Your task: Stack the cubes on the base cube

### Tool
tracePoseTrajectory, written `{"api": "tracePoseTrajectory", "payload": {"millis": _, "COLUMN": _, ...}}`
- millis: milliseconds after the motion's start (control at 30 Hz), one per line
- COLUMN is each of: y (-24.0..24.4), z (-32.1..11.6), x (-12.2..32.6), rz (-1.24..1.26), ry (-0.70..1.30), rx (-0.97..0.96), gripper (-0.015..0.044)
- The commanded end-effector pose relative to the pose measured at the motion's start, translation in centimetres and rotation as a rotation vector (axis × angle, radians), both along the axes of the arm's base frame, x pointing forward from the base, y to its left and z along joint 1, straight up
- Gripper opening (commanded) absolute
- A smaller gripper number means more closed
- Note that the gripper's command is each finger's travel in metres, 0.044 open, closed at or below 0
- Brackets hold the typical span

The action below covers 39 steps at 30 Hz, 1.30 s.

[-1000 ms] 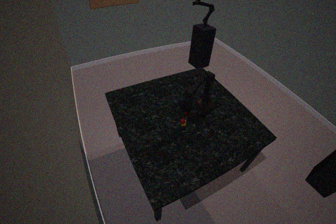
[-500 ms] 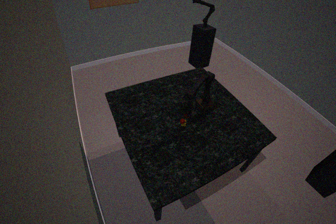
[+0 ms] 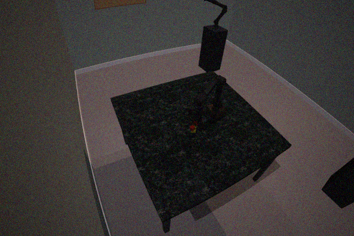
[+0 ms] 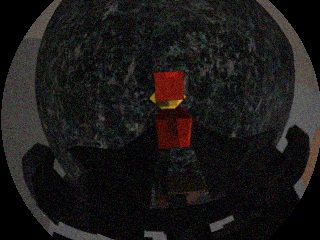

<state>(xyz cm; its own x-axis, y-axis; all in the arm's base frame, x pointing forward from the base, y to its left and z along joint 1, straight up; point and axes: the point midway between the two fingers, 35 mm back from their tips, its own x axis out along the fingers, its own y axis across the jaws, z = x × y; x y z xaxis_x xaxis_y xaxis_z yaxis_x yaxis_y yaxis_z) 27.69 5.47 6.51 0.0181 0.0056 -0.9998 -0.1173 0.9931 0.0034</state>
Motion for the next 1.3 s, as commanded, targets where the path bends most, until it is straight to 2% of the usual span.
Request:
{"api": "tracePoseTrajectory", "payload": {"millis": 0, "y": 0.0, "z": -0.3, "x": -0.1, "rz": 0.004, "ry": 0.003, "rx": 0.000, "gripper": 0.0105}}
{"api": "tracePoseTrajectory", "payload": {"millis": 367, "y": 0.1, "z": -2.9, "x": 0.1, "rz": -0.002, "ry": 0.003, "rx": 0.000, "gripper": 0.0105}}
{"api": "tracePoseTrajectory", "payload": {"millis": 1267, "y": 0.1, "z": -3.1, "x": 0.1, "rz": -0.003, "ry": 0.003, "rx": 0.000, "gripper": 0.0105}}
